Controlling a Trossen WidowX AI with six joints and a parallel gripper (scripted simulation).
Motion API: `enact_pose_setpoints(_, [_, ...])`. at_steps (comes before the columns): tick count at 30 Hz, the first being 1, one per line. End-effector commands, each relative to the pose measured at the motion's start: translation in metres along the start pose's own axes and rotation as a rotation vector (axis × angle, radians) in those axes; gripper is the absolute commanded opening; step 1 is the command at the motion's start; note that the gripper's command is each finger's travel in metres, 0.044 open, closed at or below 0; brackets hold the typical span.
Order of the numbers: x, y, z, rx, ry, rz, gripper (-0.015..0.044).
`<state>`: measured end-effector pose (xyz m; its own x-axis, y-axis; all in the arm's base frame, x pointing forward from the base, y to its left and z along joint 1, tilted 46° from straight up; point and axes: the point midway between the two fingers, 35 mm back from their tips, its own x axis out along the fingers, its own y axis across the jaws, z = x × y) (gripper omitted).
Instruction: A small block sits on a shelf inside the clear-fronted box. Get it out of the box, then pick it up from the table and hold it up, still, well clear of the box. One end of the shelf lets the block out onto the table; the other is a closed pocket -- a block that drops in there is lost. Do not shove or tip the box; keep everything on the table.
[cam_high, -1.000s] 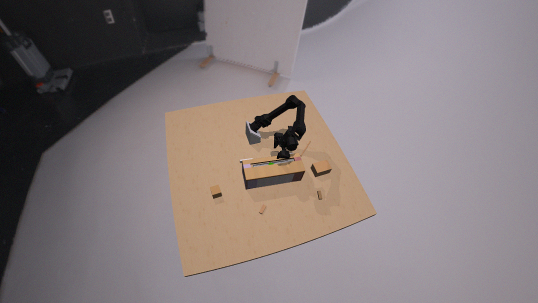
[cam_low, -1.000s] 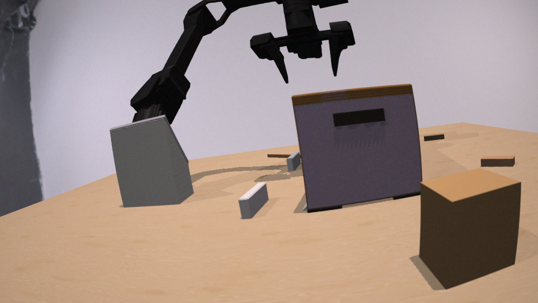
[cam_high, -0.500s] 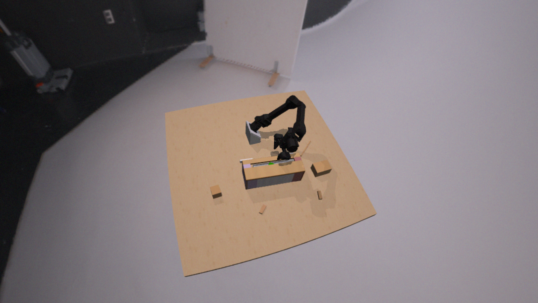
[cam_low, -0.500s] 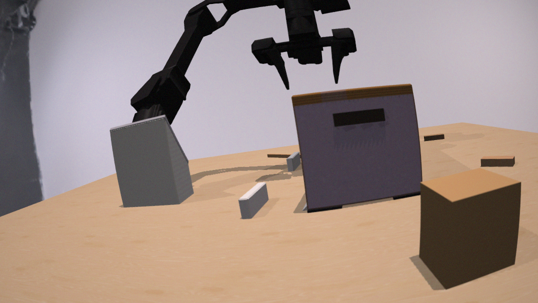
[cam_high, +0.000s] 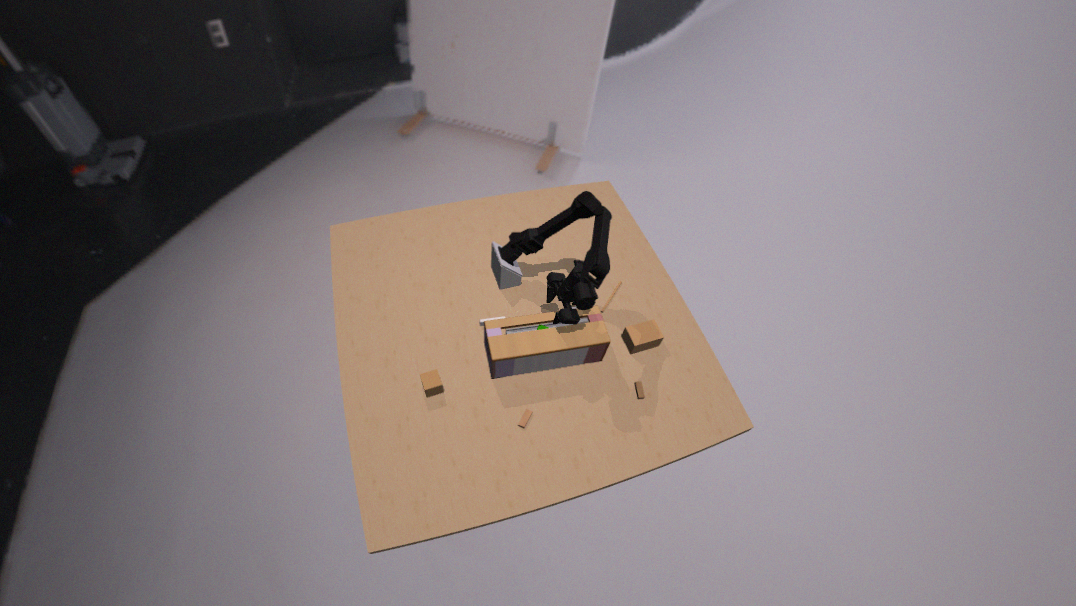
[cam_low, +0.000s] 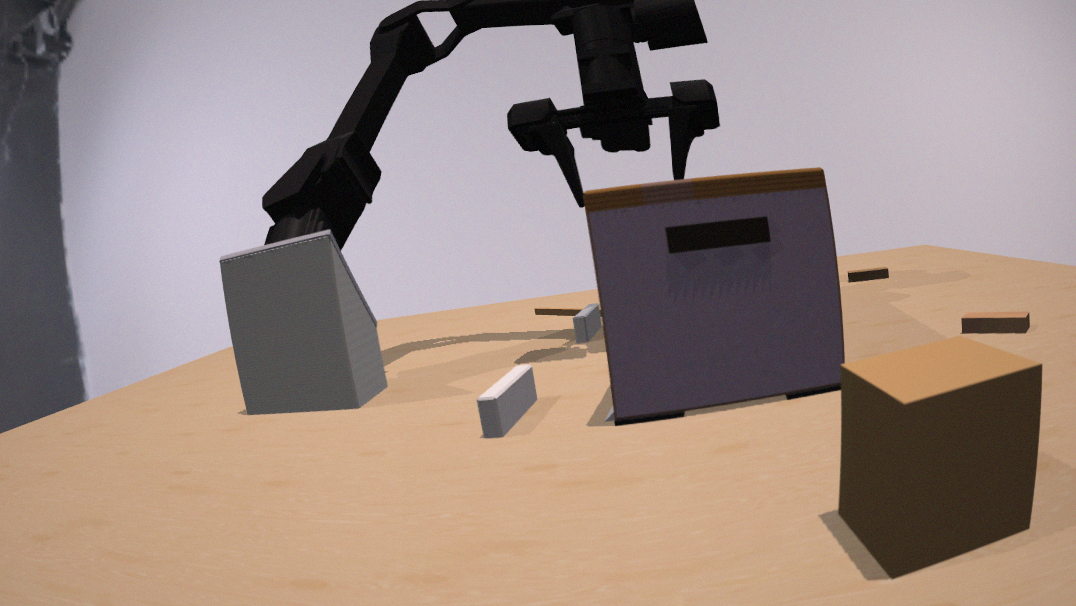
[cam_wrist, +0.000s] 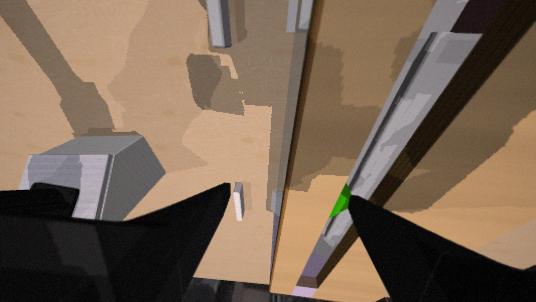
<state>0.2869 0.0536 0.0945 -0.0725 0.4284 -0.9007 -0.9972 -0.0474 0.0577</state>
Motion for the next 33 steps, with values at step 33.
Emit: enact_pose_setpoints(33, [0.041, 0.003, 0.002, 0.003, -0.003, 0.001, 0.04])
